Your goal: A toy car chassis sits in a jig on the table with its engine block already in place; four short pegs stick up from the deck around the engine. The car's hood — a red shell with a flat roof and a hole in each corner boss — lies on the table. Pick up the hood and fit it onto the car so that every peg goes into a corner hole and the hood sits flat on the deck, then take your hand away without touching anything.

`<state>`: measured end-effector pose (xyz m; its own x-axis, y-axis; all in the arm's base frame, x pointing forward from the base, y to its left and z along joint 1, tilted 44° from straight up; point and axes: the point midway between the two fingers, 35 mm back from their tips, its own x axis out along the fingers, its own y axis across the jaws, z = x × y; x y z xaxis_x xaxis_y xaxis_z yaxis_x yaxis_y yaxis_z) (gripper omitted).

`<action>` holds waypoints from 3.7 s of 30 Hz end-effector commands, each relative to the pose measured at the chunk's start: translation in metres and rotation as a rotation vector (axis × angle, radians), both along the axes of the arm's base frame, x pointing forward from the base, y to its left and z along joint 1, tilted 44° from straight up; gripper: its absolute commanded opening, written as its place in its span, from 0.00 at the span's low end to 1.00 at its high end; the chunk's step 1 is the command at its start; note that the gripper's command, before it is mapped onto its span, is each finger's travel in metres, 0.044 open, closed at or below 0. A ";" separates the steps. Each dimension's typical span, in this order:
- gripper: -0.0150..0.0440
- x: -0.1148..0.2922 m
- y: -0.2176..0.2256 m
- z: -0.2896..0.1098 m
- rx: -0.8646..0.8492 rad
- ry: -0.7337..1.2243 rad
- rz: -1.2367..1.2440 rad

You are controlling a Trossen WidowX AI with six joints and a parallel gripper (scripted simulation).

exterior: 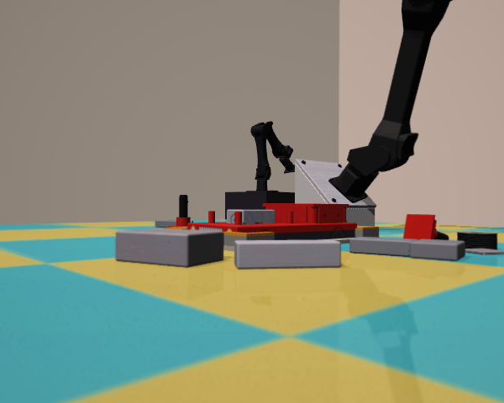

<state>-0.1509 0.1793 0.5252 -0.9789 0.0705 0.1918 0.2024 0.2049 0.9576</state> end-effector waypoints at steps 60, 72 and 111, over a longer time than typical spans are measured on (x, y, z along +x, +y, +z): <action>1.00 0.444 0.041 -0.252 -0.893 0.208 -1.680; 1.00 0.468 -0.068 -0.329 -1.252 0.323 -1.845; 1.00 0.397 -0.194 -0.404 -1.715 0.696 -1.753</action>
<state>0.2469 -0.0166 0.1237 0.2000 0.6639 -0.7206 0.9662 -0.2556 0.0328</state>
